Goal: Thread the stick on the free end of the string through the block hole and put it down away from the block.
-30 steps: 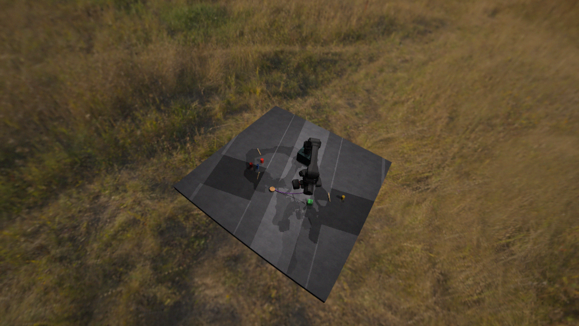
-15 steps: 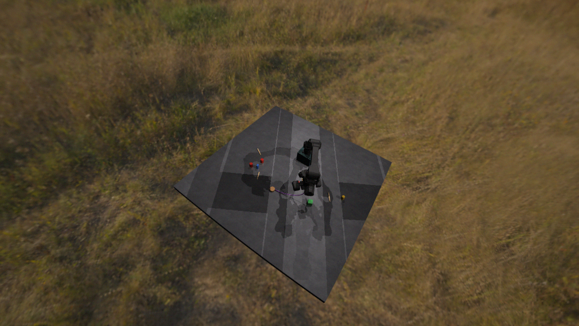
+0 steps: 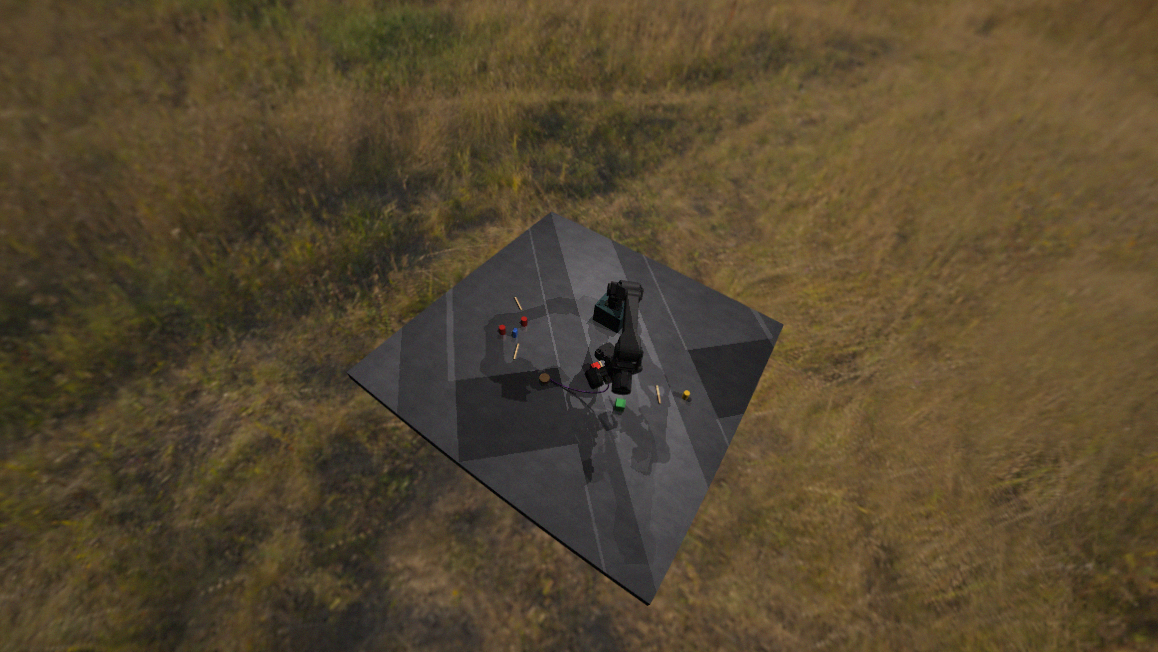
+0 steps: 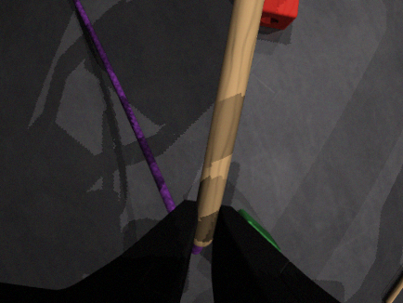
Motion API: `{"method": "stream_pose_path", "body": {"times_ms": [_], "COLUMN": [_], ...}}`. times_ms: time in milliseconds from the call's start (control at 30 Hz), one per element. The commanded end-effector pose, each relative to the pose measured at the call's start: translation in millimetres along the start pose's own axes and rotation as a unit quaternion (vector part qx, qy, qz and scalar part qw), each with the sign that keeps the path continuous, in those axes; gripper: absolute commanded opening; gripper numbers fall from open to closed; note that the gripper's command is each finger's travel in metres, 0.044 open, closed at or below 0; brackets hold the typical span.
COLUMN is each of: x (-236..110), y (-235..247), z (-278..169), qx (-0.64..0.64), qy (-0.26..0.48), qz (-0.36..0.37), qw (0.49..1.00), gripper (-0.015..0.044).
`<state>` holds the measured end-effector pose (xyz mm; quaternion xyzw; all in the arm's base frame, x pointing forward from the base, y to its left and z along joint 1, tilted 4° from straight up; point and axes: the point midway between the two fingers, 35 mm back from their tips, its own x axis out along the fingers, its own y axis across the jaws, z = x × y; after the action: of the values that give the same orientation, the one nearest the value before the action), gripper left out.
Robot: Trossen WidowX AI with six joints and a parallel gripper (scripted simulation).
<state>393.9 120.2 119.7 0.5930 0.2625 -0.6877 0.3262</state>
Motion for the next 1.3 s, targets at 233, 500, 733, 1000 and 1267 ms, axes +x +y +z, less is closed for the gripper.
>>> {"method": "stream_pose_path", "body": {"times_ms": [233, 500, 733, 1000, 1267], "x": [6, 15, 24, 34, 45], "y": [1, 3, 5, 7, 9], "z": [-1, -3, -5, -6, -7], "qx": [0.002, 0.001, 0.0, -0.002, -0.003], "qy": [0.008, 0.024, 0.039, 0.055, 0.072], "qz": [-0.002, -0.004, -0.006, -0.007, -0.009], "qw": [1.0, 1.0, 0.999, 0.998, 0.997], "gripper": [0.0, 0.0, 0.0, 0.0, 0.0]}}
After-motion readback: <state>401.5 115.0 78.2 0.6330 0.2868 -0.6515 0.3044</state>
